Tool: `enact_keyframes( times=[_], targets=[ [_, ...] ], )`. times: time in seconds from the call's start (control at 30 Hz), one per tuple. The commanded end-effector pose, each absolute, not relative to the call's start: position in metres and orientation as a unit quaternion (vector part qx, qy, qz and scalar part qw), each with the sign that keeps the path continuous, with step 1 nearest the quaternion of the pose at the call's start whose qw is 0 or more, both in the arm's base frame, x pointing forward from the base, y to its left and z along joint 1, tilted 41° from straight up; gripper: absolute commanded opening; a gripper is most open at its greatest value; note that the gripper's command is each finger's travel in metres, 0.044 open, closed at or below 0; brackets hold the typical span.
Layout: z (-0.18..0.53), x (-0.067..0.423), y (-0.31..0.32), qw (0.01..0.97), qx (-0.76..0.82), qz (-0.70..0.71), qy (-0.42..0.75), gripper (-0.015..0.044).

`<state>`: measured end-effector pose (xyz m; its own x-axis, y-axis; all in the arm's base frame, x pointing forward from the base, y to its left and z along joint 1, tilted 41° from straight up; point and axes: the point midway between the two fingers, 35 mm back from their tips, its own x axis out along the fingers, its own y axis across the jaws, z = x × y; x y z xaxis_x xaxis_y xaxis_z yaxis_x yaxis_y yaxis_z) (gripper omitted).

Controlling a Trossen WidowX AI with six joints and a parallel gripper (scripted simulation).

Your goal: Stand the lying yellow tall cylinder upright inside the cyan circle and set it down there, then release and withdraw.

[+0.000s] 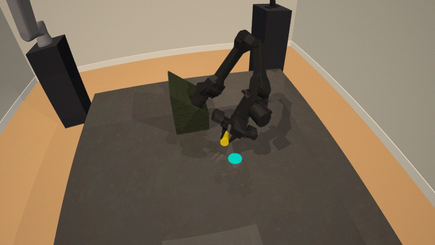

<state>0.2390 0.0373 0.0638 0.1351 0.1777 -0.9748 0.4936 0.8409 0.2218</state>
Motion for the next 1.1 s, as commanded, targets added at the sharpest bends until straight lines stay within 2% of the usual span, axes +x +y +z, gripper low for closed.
enact_keyframes(
  times=[0.0,1.07],
  targets=[
    [0.0633,0.2378,0.0363,0.715,0.254,-0.121,0.640,0.0105],
    [0.0582,0.2394,0.0363,0.767,0.219,-0.179,0.577,0.0105]
  ],
)
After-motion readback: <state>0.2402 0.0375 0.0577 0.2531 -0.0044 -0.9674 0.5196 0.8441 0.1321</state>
